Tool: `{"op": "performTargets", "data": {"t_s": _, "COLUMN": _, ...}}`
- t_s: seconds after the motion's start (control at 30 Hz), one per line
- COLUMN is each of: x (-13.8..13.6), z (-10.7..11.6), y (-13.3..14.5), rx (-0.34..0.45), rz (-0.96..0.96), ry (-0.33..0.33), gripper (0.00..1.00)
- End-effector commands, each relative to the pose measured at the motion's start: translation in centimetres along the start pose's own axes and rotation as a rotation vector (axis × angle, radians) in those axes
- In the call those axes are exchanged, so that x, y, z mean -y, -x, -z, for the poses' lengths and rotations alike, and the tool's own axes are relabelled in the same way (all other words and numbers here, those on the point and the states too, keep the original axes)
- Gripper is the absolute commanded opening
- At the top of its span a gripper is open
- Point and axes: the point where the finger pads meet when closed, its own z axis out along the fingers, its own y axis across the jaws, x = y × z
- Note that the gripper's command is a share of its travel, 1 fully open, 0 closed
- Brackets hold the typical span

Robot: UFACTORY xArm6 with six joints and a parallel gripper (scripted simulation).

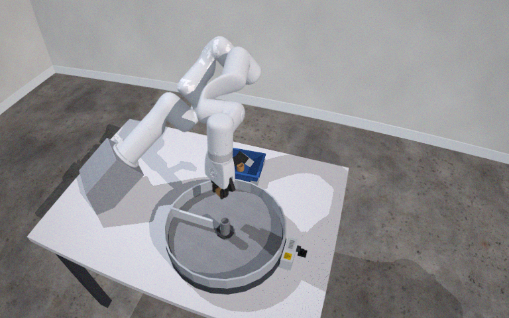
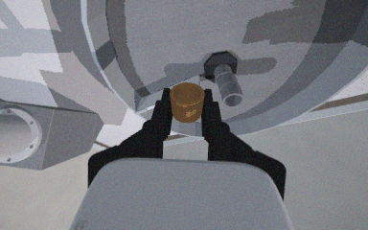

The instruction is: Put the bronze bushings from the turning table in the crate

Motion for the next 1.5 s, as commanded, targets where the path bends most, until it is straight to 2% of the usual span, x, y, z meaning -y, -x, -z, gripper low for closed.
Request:
{"op": "performTargets", "data": {"t_s": 0.0, "x": 0.0, "z": 0.1, "y": -1.1, "rx": 0.000, "rz": 0.165, "ry": 0.007, "gripper": 0.00}}
{"op": "performTargets", "data": {"t_s": 0.43, "x": 0.2, "z": 0.2, "y": -3.6, "rx": 0.004, "rz": 0.509, "ry": 0.008, "gripper": 0.00}}
{"op": "performTargets", "data": {"t_s": 0.5, "x": 0.2, "z": 0.2, "y": -3.6, "rx": 0.004, "rz": 0.509, "ry": 0.008, "gripper": 0.00}}
{"op": "performTargets", "data": {"t_s": 0.57, "x": 0.3, "z": 0.2, "y": -4.3, "rx": 0.005, "rz": 0.610, "ry": 0.008, "gripper": 0.00}}
{"op": "performTargets", "data": {"t_s": 1.0, "x": 0.7, "z": 0.3, "y": -6.7, "rx": 0.009, "rz": 0.951, "ry": 0.008, "gripper": 0.00}}
{"op": "performTargets", "data": {"t_s": 1.07, "x": 0.7, "z": 0.3, "y": -6.7, "rx": 0.009, "rz": 0.951, "ry": 0.008, "gripper": 0.00}}
{"op": "performTargets", "data": {"t_s": 1.13, "x": 0.8, "z": 0.3, "y": -7.4, "rx": 0.009, "rz": 1.052, "ry": 0.008, "gripper": 0.00}}
{"op": "performTargets", "data": {"t_s": 1.47, "x": 1.3, "z": 0.3, "y": -9.2, "rx": 0.011, "rz": 1.312, "ry": 0.008, "gripper": 0.00}}
